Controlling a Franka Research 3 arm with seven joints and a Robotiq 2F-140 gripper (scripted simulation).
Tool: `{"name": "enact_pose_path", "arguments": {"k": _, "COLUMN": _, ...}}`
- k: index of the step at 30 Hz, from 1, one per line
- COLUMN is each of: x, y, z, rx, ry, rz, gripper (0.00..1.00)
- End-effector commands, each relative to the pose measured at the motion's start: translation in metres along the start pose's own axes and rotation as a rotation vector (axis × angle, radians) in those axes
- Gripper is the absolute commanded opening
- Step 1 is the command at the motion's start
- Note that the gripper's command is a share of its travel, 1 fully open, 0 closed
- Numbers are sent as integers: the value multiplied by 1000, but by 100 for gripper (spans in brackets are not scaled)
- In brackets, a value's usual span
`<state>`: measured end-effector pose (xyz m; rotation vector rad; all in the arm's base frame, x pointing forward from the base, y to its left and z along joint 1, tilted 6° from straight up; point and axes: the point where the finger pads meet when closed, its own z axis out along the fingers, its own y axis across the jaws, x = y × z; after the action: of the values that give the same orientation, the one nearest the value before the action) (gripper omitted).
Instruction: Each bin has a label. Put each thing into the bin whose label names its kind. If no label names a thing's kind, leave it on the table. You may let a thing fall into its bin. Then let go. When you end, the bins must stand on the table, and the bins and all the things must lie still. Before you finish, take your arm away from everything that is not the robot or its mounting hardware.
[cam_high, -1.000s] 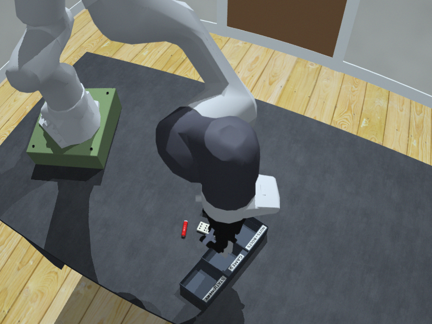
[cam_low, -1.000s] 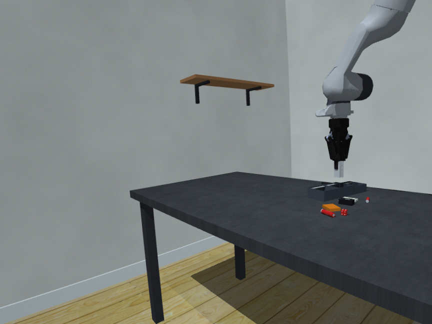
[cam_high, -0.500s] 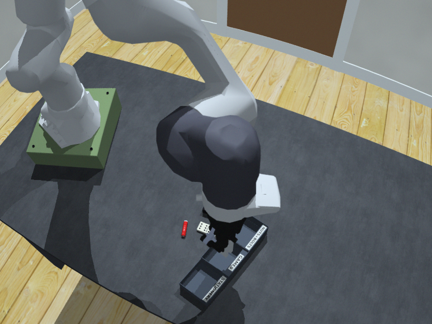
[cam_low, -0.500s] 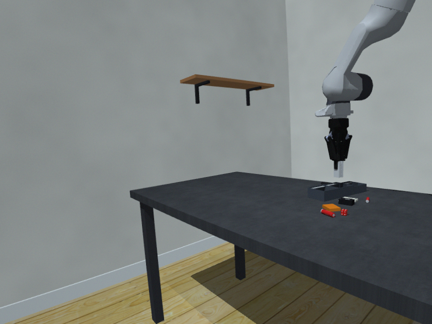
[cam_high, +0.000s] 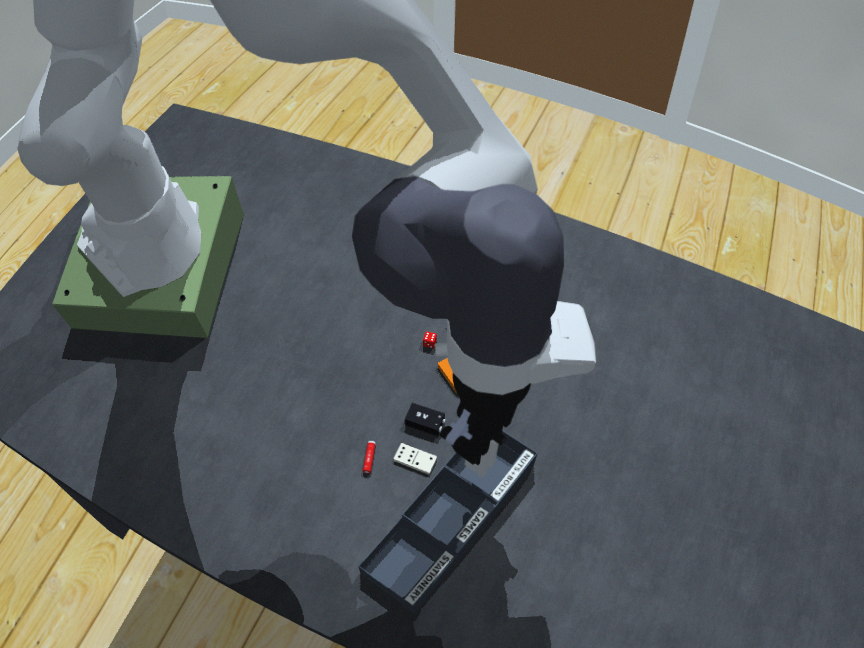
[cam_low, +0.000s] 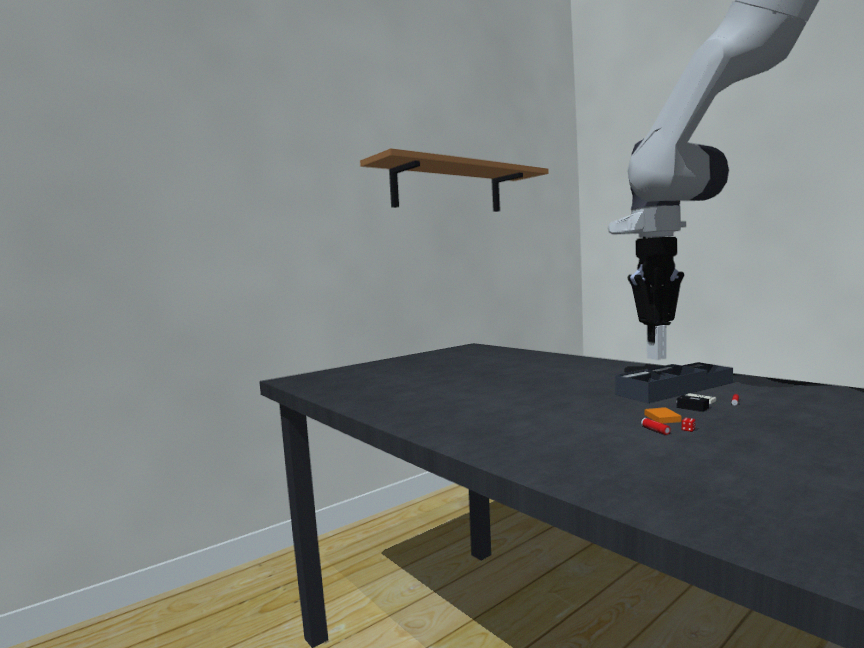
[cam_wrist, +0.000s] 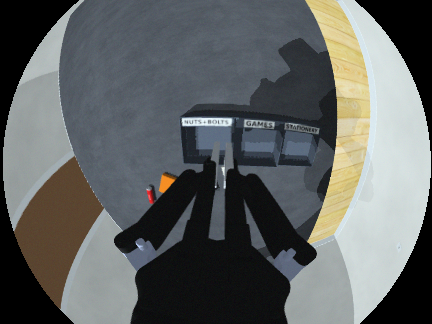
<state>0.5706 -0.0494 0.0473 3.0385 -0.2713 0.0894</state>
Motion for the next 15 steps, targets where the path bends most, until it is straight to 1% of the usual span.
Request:
{"name": "enact_pose_path", "arguments": {"k": 1, "x": -1, "y": -17, "z": 0, "rx": -1, "ry": -4, "rz": 42, "gripper": 5}}
{"name": "enact_pose_path", "arguments": {"k": 2, "x": -1, "y": -21, "z": 0, "rx": -1, "ry": -4, "rz": 42, "gripper": 5}}
{"name": "enact_pose_path", "arguments": {"k": 5, "x": -1, "y": -21, "z": 0, "rx": -1, "ry": -4, "rz": 42, "gripper": 5}}
{"name": "enact_pose_path", "arguments": {"k": 8, "x": -1, "y": -21, "z": 8, "rx": -1, "ry": -4, "rz": 42, "gripper": 5}}
{"name": "enact_pose_path", "arguments": {"k": 10, "x": -1, "y": -21, "z": 8, "rx": -1, "ry": -4, "rz": 42, "gripper": 5}}
{"name": "enact_pose_path", "arguments": {"k": 15, "x": -1, "y": -21, "z": 22, "rx": -1, "ry": -4, "rz": 42, "gripper": 5}}
